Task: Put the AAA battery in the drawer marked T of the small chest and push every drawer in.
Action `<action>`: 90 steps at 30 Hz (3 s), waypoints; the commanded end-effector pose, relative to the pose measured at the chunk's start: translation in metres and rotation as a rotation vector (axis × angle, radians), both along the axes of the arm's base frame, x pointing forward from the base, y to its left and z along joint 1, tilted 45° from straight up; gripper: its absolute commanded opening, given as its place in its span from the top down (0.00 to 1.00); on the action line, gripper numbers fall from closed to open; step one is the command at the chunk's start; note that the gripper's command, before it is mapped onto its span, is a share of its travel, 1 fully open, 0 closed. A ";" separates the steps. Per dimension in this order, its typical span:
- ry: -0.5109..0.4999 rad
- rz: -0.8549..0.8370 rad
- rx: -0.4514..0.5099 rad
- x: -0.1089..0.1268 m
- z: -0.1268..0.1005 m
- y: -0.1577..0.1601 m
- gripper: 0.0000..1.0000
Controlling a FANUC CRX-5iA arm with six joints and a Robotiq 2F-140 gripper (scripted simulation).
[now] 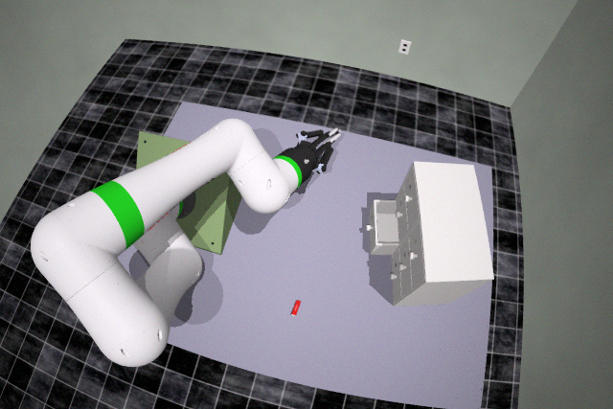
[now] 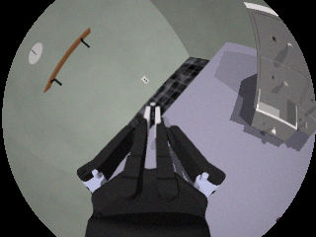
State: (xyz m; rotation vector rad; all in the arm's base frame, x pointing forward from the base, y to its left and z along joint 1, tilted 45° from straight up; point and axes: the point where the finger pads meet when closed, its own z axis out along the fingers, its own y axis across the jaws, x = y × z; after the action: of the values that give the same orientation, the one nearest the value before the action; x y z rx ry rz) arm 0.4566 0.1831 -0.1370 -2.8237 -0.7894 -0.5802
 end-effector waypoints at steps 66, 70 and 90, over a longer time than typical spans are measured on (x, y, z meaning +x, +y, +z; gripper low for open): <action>-0.772 -0.135 -0.468 0.046 0.125 -0.222 0.97; -0.776 -0.138 -0.474 0.050 0.125 -0.222 0.97; -0.792 -0.150 -0.507 0.058 0.123 -0.222 0.97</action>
State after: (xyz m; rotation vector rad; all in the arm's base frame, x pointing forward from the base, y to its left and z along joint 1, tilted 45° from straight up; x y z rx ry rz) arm 0.4765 -0.0238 -0.0214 -2.8831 -0.9454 -1.6052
